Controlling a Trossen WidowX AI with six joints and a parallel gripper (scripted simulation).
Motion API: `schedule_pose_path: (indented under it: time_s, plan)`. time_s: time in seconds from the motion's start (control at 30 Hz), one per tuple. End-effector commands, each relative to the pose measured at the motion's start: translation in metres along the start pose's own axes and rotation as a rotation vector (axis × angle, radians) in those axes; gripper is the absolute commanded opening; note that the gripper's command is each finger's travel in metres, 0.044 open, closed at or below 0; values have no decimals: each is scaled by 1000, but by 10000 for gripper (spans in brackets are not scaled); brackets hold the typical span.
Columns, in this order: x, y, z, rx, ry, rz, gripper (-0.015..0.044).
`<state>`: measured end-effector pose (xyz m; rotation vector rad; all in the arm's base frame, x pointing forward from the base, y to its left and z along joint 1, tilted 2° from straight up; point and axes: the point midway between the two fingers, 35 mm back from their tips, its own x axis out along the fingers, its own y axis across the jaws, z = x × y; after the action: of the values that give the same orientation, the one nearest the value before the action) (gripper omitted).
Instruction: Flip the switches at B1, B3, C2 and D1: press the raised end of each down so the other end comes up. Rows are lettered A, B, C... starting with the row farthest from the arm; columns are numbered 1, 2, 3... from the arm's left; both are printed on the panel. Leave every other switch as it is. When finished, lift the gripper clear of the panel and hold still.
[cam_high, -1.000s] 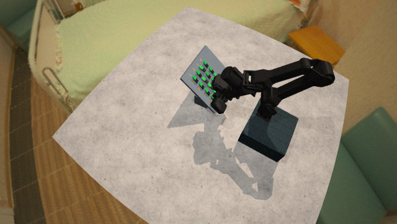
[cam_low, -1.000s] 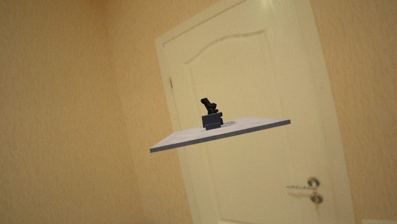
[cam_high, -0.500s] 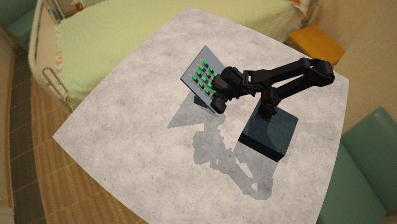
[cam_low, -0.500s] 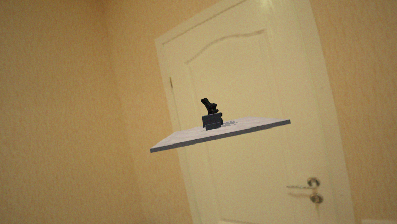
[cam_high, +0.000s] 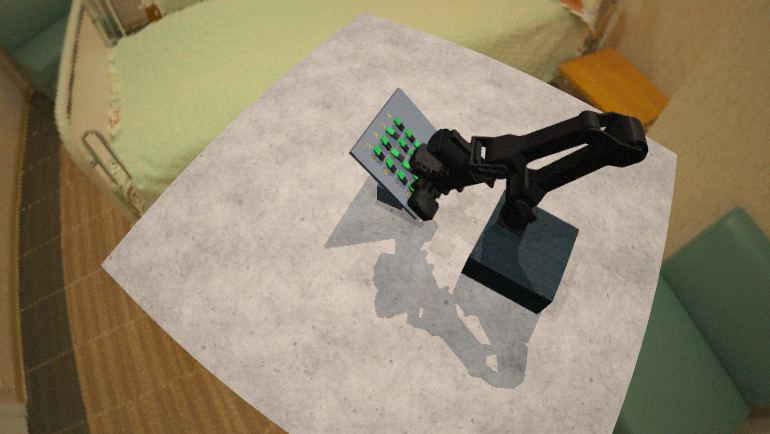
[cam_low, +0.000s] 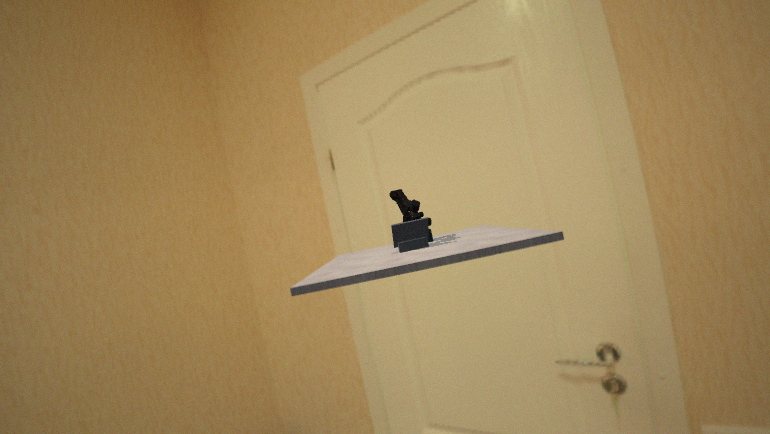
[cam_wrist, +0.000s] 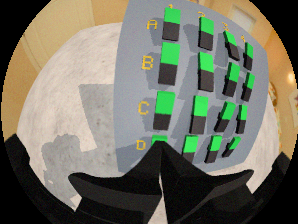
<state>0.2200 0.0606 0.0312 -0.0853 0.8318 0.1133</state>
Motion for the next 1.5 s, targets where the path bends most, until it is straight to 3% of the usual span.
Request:
schedule_pose_path:
  time_s: [0.0,0.57,0.9,1.1,1.47]
  plan:
    - [1,0,0,-4,1,3,0]
    - [1,0,0,0,1,0,0]
    - [-58,1,-2,-4,-20,3,0]
    - [-63,0,-3,-3,-21,3,0]
    - [-70,-47,45,-6,-21,0,0]
